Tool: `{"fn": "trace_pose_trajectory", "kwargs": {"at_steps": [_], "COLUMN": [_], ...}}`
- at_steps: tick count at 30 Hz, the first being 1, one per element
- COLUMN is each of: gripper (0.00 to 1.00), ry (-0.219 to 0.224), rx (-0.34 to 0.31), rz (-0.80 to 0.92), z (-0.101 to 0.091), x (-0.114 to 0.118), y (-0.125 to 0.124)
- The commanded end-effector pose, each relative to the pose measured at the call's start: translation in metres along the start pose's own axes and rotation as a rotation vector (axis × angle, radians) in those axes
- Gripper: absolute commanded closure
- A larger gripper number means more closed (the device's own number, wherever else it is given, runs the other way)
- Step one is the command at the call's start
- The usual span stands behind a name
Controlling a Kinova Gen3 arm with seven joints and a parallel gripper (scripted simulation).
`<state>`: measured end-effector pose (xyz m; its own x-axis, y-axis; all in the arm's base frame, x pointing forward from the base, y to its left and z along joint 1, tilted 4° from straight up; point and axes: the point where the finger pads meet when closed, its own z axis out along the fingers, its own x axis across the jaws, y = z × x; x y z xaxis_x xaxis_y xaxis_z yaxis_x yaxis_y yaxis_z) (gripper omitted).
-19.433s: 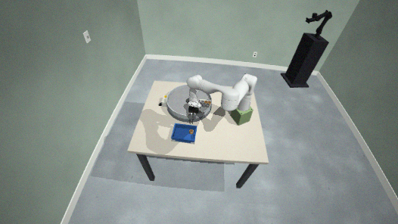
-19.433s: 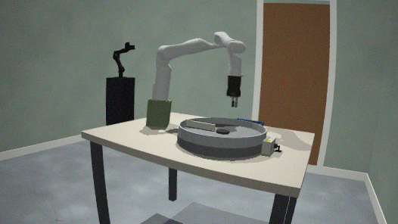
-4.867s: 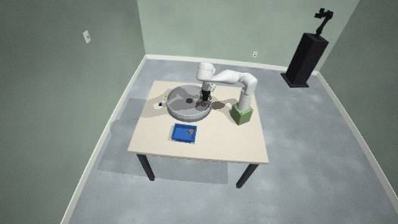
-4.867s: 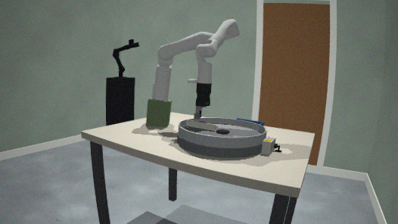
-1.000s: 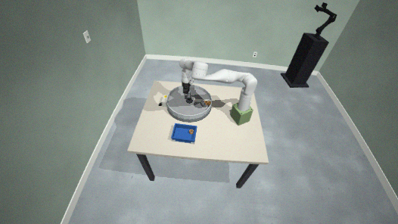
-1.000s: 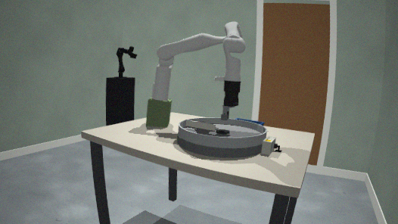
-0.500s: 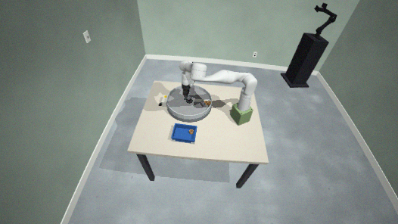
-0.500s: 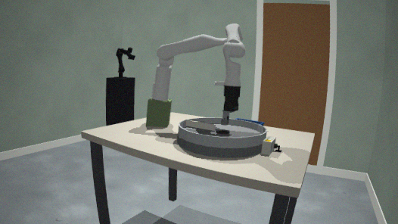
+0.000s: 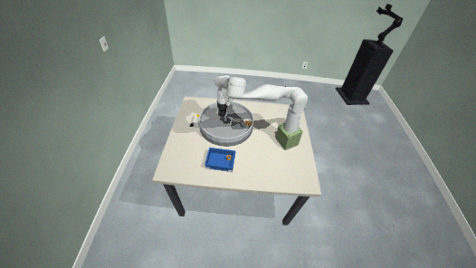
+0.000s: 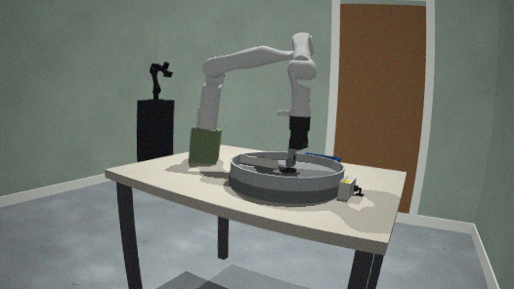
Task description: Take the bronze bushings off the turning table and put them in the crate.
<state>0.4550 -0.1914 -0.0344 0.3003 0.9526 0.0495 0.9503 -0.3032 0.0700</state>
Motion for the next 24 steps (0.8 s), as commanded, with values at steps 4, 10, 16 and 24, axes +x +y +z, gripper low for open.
{"fn": "trace_pose_trajectory", "kwargs": {"at_steps": [4,10,16,24], "gripper": [1.0,1.0,1.0,1.0], "ry": [-0.005,-0.005,-0.006,-0.006], "rx": [0.01,0.01,0.011,0.011], "rz": [0.003,0.003,0.004,0.004], "z": [0.0061,0.0061,0.0094,0.0094], "x": [-0.0035,-0.0035,-0.0033,-0.0033], "y": [-0.0038,-0.0038,-0.0038,-0.0038]}}
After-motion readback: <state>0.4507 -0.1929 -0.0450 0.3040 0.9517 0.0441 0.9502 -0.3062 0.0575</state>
